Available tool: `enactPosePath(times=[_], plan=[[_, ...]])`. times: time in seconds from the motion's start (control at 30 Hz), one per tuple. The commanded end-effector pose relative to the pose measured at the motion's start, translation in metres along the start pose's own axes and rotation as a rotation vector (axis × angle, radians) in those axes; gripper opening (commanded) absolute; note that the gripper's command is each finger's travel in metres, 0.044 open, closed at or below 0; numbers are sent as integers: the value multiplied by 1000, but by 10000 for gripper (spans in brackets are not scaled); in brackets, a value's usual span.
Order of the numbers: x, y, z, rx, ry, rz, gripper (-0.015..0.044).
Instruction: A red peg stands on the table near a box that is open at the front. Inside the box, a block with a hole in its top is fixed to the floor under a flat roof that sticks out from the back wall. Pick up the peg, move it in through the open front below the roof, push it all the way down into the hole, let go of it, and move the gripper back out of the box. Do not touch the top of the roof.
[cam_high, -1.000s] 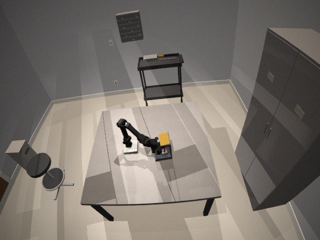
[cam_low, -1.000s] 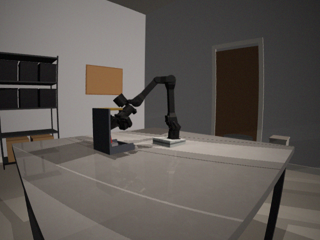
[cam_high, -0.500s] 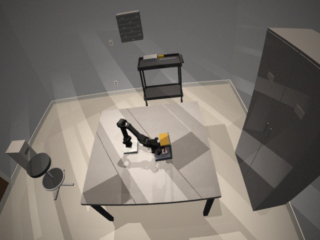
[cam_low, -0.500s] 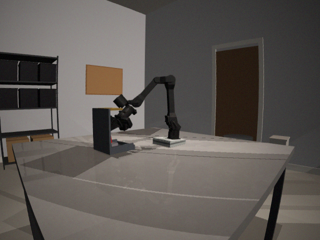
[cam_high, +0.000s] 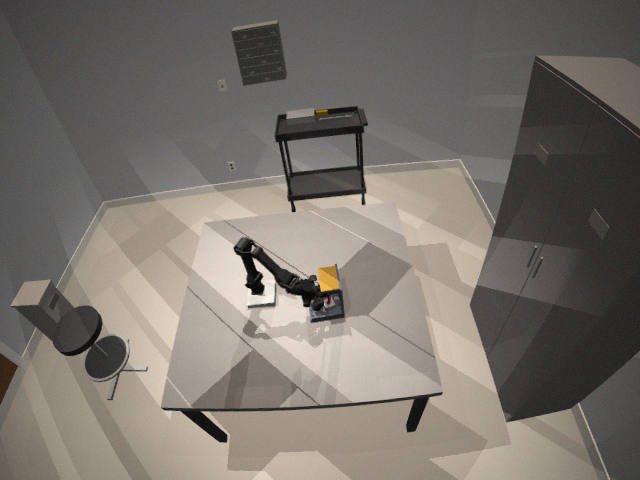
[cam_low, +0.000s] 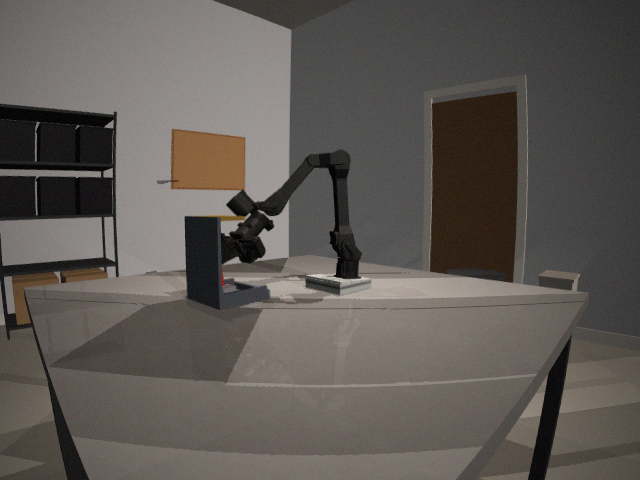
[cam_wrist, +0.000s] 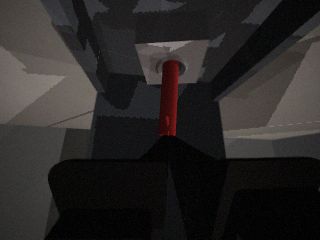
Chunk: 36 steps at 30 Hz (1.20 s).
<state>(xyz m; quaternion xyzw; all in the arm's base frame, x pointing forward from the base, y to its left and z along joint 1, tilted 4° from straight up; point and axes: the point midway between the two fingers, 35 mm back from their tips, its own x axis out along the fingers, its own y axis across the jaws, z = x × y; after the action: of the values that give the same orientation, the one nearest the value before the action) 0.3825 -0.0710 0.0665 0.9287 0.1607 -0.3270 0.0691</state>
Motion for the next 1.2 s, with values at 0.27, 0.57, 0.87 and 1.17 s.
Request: enactPosePath(times=[0.27,0.57,0.87,1.17], plan=[[3,-2,11,12,-33,-4,0],[-4,-2,4,12,-33,-4,53],[-24,-6,18,12,-36,-4,220],[-49,-8,32,12,-39,-4,299]])
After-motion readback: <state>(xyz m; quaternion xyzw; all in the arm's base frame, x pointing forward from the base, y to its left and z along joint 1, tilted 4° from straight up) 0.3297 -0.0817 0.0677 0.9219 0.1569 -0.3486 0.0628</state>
